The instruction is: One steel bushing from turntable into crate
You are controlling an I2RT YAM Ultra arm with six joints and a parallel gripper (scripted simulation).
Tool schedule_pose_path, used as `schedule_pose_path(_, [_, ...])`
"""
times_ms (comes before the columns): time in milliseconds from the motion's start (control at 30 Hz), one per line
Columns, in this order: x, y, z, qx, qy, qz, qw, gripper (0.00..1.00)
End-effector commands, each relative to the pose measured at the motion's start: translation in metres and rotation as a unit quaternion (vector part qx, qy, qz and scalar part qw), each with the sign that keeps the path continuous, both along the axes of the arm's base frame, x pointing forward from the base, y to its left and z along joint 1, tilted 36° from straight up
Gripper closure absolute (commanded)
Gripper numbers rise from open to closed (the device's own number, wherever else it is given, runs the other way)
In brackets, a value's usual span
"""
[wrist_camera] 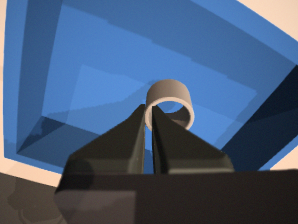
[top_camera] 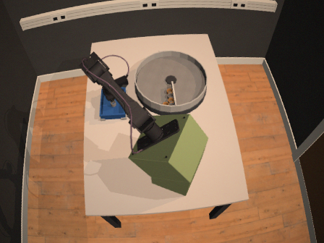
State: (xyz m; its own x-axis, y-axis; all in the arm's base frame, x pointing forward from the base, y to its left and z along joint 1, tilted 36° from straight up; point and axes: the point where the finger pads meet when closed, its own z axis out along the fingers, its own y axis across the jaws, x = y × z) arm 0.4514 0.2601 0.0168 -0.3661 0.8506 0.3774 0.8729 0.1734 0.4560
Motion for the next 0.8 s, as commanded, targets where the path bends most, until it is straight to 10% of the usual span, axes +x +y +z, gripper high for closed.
schedule_pose_path(0, [0.0137, -0.0019, 0.0031, -0.001, -0.013, -0.012, 1.000, 1.00])
schedule_pose_path(767, [0.0122, 0.0000, 0.0069, -0.001, -0.014, -0.009, 1.000, 1.00])
